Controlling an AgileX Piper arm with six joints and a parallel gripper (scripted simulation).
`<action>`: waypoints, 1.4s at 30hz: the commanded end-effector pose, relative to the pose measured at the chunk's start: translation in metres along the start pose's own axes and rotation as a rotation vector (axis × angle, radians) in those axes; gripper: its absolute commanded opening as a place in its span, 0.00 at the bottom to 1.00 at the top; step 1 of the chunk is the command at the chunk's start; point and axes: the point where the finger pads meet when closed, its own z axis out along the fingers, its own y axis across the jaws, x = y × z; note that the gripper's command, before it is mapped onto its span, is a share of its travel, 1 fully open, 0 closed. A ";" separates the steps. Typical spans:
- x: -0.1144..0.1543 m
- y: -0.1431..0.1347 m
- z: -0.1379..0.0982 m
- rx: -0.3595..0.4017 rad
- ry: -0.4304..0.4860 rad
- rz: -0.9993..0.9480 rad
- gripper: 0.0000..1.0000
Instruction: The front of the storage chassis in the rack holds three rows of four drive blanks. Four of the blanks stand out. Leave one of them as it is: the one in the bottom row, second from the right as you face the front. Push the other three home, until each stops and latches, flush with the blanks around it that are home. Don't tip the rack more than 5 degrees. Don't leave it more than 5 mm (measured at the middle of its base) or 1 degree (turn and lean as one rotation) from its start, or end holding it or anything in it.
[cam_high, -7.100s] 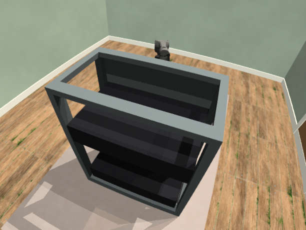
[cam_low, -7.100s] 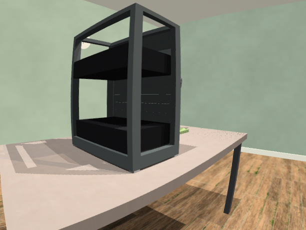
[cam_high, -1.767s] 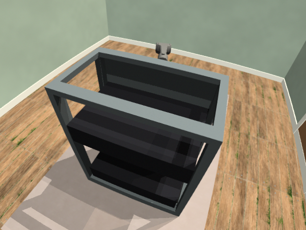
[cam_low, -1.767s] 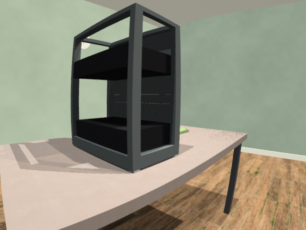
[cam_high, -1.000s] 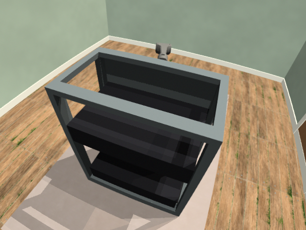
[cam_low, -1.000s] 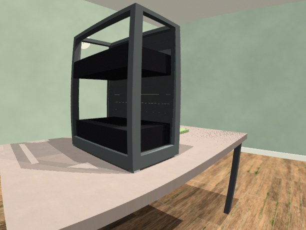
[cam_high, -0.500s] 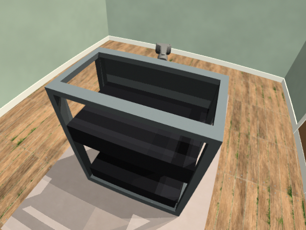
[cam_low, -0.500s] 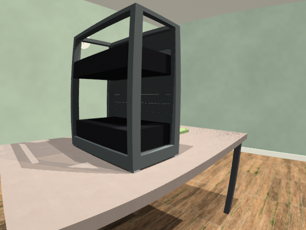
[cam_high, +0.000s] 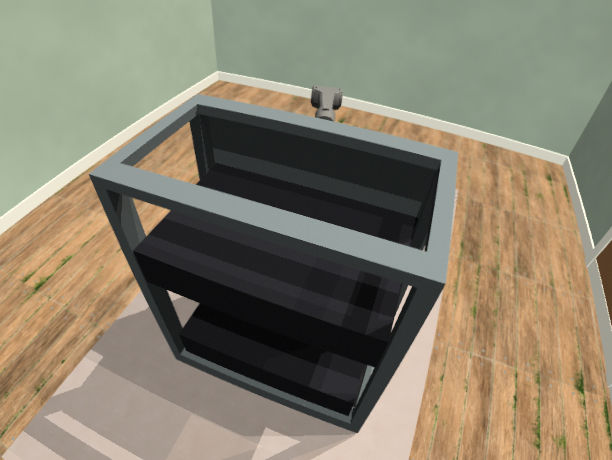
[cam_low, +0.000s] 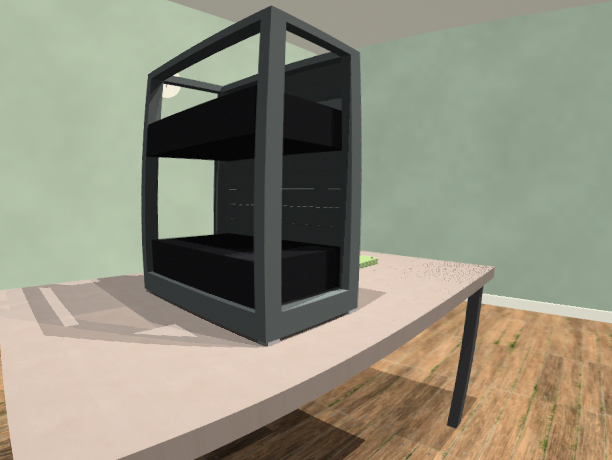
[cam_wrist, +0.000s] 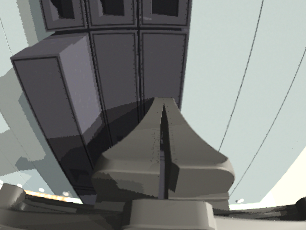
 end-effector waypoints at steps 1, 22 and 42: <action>-0.001 0.003 0.004 -0.006 -0.002 -0.005 0.00; -0.001 0.003 -0.029 -0.006 -0.002 -0.005 0.00; 0.003 0.005 -0.108 -0.005 -0.002 -0.005 0.00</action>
